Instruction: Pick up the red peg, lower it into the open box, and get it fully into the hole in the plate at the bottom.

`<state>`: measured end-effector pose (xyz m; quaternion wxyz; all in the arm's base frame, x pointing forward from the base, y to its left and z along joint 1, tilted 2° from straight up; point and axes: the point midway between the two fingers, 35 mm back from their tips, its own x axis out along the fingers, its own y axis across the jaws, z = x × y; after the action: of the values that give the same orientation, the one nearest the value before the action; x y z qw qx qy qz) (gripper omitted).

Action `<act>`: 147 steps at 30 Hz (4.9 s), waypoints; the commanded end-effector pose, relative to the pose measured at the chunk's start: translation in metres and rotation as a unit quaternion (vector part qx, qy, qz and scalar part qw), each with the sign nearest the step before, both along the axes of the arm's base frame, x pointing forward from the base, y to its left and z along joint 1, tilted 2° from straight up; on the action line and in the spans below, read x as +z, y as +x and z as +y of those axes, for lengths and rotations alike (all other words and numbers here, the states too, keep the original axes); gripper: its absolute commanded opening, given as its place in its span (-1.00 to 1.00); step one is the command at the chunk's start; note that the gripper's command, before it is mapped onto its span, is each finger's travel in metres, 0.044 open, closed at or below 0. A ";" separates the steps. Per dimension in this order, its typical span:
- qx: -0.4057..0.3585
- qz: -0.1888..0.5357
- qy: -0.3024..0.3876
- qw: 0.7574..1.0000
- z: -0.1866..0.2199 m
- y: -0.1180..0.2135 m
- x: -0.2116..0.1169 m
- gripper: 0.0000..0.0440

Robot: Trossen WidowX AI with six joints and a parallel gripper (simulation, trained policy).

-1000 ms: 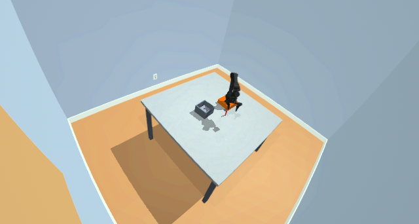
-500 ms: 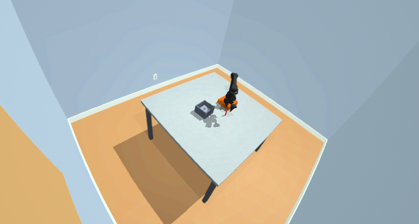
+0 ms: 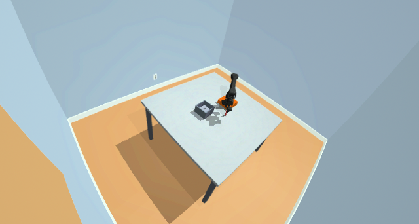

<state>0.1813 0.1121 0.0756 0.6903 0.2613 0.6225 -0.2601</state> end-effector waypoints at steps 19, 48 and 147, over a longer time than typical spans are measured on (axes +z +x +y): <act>-0.114 0.007 0.010 0.993 -0.003 -0.012 -0.077 0.32; -0.051 -0.047 -0.003 0.998 -0.021 0.018 -0.020 -0.99; -0.126 -0.116 -0.087 0.981 -0.232 0.215 0.021 1.00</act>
<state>0.3631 -0.1011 0.0776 0.7081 0.2908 0.5344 -0.3583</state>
